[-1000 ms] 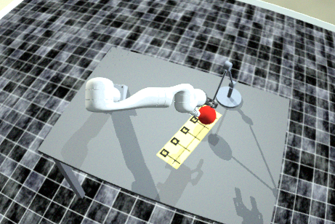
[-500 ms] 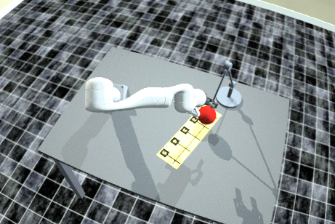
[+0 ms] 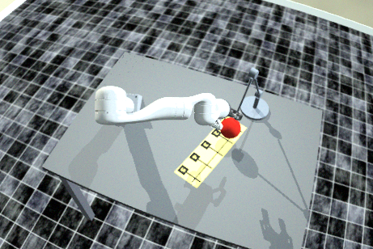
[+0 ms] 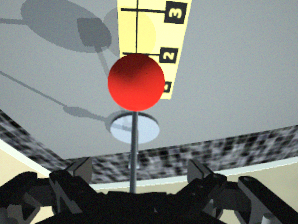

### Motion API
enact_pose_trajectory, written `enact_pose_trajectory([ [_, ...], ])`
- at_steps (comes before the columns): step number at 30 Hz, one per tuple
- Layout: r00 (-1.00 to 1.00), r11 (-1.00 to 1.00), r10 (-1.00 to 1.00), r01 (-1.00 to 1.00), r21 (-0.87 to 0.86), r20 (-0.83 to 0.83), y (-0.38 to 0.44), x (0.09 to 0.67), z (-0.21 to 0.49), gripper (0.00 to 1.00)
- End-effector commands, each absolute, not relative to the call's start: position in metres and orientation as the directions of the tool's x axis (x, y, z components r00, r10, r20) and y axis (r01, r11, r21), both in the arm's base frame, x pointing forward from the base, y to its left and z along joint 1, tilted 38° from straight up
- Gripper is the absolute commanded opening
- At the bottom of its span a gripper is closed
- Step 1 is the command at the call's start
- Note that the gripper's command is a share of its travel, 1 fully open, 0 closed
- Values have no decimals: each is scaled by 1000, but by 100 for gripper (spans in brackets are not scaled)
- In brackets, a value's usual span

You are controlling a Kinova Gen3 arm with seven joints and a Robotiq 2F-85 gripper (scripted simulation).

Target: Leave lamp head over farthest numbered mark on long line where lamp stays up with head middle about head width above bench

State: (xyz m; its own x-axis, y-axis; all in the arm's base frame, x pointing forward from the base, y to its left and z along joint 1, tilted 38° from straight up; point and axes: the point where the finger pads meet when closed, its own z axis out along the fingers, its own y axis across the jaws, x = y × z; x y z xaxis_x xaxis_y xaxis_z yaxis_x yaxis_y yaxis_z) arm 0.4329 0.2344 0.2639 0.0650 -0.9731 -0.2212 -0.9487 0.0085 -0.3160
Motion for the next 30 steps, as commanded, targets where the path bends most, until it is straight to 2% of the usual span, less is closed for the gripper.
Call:
enact_pose_trajectory([
  [1,66,8,-973,-948,-318,-222,235,433,265,100],
  [21,66,8,-973,-948,-318,-222,235,433,265,100],
  [30,28,23,-989,-940,-340,-143,248,435,270,100],
])
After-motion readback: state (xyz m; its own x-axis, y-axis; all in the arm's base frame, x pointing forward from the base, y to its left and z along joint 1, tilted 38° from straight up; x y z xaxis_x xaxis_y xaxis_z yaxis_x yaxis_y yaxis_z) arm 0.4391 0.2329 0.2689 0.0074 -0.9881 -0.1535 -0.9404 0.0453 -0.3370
